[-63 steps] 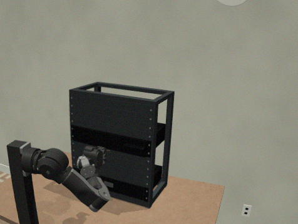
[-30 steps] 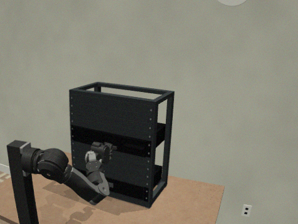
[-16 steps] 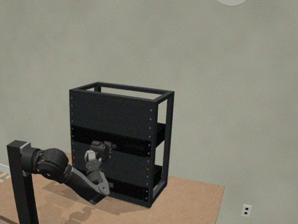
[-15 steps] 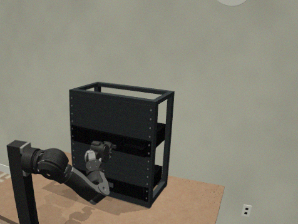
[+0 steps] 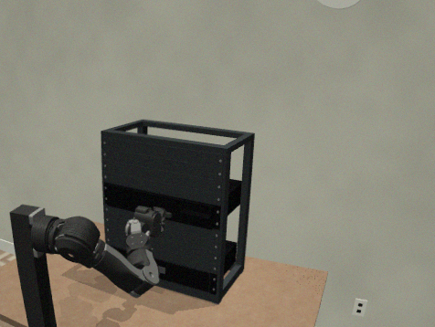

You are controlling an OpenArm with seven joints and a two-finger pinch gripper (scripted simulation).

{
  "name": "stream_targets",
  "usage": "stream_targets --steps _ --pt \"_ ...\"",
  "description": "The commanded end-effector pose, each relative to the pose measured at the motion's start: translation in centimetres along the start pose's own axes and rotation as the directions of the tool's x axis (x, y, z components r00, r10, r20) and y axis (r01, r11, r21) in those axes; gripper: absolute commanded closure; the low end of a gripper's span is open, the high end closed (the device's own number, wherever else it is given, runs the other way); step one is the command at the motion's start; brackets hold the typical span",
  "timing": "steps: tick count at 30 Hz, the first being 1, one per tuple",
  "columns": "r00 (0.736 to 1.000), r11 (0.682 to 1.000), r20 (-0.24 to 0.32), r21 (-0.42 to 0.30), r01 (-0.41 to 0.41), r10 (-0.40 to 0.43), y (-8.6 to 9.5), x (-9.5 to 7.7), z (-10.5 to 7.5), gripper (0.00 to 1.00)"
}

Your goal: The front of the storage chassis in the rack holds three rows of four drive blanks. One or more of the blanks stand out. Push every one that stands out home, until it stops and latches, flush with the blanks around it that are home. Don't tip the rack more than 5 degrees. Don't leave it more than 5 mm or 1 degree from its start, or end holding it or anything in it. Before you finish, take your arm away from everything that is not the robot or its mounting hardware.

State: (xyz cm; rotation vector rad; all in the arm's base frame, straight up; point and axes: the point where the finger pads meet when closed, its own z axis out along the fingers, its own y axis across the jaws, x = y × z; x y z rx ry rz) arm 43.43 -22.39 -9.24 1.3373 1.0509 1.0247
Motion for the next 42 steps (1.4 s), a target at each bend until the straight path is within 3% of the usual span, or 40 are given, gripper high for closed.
stream_targets --steps 1,42 --pt "1.000 1.000 -0.009 -0.019 0.003 -0.003 0.5 0.2 0.0 1.00" --pt "1.000 1.000 -0.010 -0.018 0.003 -0.003 0.7 0.3 2.0 1.00"
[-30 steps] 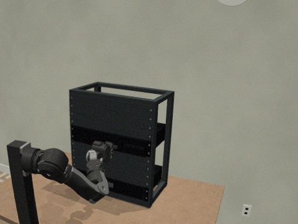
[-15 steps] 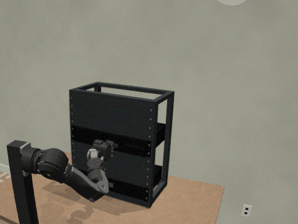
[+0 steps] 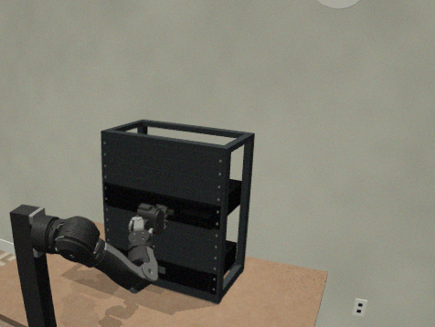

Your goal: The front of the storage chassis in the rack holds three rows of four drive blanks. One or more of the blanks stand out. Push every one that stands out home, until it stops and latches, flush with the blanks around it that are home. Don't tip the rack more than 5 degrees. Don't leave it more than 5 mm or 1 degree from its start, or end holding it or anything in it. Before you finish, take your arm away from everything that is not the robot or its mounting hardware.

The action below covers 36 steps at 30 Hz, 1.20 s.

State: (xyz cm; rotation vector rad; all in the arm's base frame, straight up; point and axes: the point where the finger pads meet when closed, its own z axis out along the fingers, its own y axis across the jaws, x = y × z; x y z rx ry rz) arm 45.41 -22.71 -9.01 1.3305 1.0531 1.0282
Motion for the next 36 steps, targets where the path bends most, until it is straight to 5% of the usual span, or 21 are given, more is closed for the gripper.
stream_targets --steps 1,36 --pt "1.000 1.000 -0.005 -0.014 0.000 0.000 0.41 0.15 -0.01 1.00" --pt "1.000 1.000 -0.005 -0.012 0.001 -0.001 0.42 0.08 0.62 1.00"
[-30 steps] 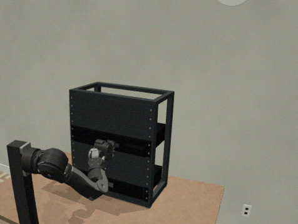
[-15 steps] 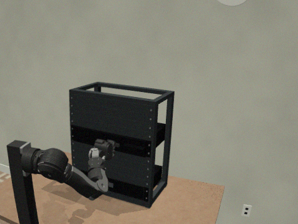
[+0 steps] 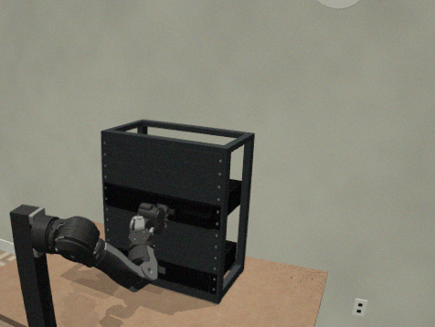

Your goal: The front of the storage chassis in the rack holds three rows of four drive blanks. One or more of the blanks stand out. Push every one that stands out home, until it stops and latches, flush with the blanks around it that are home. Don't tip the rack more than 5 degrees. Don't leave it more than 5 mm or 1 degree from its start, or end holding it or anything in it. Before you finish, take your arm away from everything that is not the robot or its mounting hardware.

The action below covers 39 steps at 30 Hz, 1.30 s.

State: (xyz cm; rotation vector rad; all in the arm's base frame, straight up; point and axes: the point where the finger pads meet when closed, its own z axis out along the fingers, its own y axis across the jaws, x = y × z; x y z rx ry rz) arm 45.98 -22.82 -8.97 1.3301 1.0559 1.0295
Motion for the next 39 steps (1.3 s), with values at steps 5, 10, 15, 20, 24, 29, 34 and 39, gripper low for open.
stream_targets --steps 5,10,15,20,24,29,34,39 --pt "1.000 1.000 -0.002 -0.012 0.000 0.000 0.41 0.02 0.30 1.00" --pt "1.000 1.000 -0.002 -0.013 0.000 0.000 0.48 0.02 0.34 1.00" --pt "1.000 1.000 -0.002 -0.013 0.000 0.000 0.50 0.02 0.34 1.00" --pt "1.000 1.000 -0.002 -0.011 0.000 0.000 0.40 0.01 0.49 1.00" --pt "1.000 1.000 -0.002 -0.013 0.000 0.000 0.46 0.04 0.64 1.00" --pt "1.000 1.000 -0.002 -0.013 0.000 0.000 0.48 0.04 0.64 1.00" --pt "1.000 1.000 -0.002 -0.013 0.000 0.000 0.47 0.04 0.64 1.00" --pt "1.000 1.000 -0.002 -0.011 0.000 0.000 0.40 0.02 0.85 1.00"
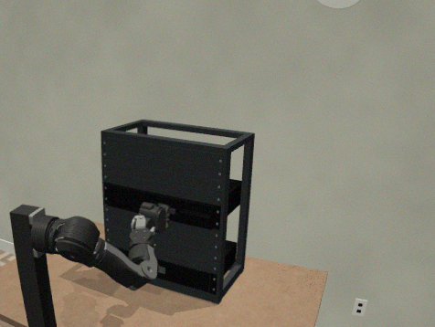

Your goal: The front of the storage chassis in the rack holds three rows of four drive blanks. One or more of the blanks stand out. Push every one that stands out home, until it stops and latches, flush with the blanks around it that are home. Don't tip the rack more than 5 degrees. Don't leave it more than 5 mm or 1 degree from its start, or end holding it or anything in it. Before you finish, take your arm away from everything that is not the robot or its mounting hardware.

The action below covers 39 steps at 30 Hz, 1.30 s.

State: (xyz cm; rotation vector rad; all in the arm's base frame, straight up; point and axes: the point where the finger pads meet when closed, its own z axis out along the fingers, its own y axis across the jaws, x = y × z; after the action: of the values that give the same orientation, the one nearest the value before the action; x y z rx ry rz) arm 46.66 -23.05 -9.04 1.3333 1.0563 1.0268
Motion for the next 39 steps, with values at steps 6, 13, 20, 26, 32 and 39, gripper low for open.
stream_targets --steps 6,13,20,26,32,39 --pt "1.000 1.000 -0.004 -0.014 0.000 0.000 0.5 0.1 0.2 1.00" --pt "1.000 1.000 -0.004 -0.014 0.000 0.000 0.5 0.1 0.2 1.00" --pt "1.000 1.000 -0.005 -0.019 0.000 0.000 0.6 0.1 0.0 1.00" --pt "1.000 1.000 -0.005 -0.021 0.000 0.000 0.7 0.1 -0.8 1.00" --pt "1.000 1.000 -0.005 -0.022 0.000 0.000 0.7 0.1 -3.9 1.00" --pt "1.000 1.000 -0.004 -0.022 0.000 0.000 0.7 0.1 -7.3 1.00"
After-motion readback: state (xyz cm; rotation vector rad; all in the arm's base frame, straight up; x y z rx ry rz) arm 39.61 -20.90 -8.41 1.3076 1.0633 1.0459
